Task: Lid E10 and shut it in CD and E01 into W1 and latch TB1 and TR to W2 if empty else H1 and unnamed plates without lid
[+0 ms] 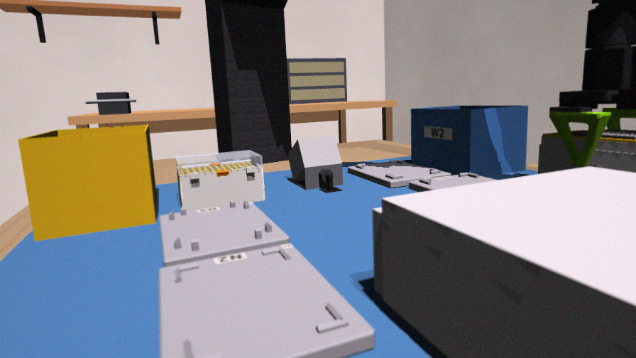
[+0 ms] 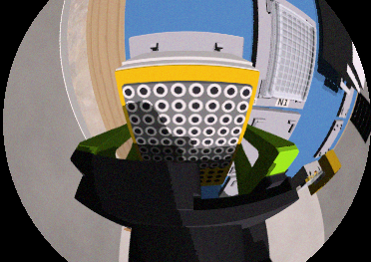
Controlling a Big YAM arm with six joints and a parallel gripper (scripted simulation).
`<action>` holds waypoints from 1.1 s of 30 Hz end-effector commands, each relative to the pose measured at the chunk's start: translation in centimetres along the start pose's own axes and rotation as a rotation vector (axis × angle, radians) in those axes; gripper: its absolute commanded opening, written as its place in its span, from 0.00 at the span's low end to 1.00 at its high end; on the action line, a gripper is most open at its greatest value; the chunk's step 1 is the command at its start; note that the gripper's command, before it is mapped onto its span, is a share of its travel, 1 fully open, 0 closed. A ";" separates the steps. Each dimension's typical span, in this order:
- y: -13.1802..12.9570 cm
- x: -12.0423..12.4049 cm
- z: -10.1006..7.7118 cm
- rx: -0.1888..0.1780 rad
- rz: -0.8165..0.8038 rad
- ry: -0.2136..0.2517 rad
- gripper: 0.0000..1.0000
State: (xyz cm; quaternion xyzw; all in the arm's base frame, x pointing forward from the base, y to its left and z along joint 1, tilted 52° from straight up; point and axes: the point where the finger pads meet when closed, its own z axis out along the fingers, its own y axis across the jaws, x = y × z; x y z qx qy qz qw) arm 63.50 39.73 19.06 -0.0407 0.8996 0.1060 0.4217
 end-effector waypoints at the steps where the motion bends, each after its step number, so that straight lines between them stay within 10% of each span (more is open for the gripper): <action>1: 1.7 -3.2 -2.3 -0.038 0.003 -0.064 0.00; 33: 1.4 -3.0 -1.9 -0.029 -0.001 -0.049 0.00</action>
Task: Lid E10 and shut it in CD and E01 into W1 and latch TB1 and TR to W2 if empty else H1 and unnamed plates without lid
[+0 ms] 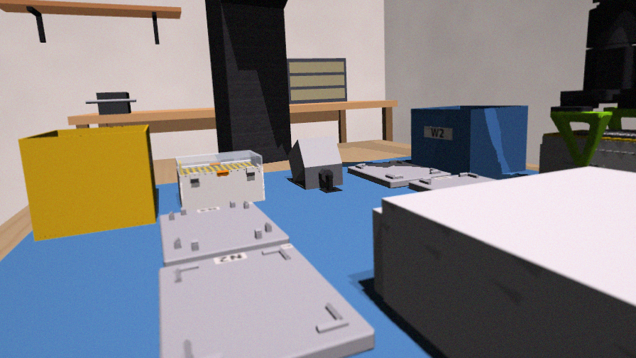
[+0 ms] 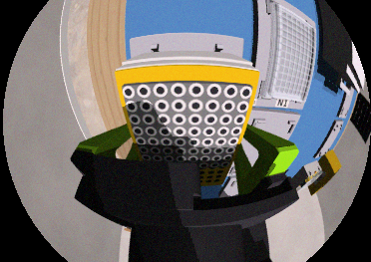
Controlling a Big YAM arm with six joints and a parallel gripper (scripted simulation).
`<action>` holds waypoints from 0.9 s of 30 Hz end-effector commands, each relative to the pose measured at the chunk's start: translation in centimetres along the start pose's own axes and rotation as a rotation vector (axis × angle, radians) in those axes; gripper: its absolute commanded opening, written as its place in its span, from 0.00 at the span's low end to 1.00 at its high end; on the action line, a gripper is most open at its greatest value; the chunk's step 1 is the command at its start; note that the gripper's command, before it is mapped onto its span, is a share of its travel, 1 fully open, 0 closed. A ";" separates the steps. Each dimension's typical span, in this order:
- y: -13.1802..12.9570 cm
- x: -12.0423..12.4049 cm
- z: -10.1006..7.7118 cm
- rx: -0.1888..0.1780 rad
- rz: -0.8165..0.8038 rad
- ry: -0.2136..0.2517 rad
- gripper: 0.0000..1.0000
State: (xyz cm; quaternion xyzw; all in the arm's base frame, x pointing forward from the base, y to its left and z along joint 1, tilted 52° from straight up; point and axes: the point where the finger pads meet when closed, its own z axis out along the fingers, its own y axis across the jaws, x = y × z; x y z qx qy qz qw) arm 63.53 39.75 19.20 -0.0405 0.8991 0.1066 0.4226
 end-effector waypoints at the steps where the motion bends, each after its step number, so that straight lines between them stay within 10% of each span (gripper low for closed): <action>1: 1.4 -2.9 -1.8 -0.027 -0.002 -0.047 0.00; 27: 0.9 -1.9 -1.2 -0.019 0.004 -0.034 0.00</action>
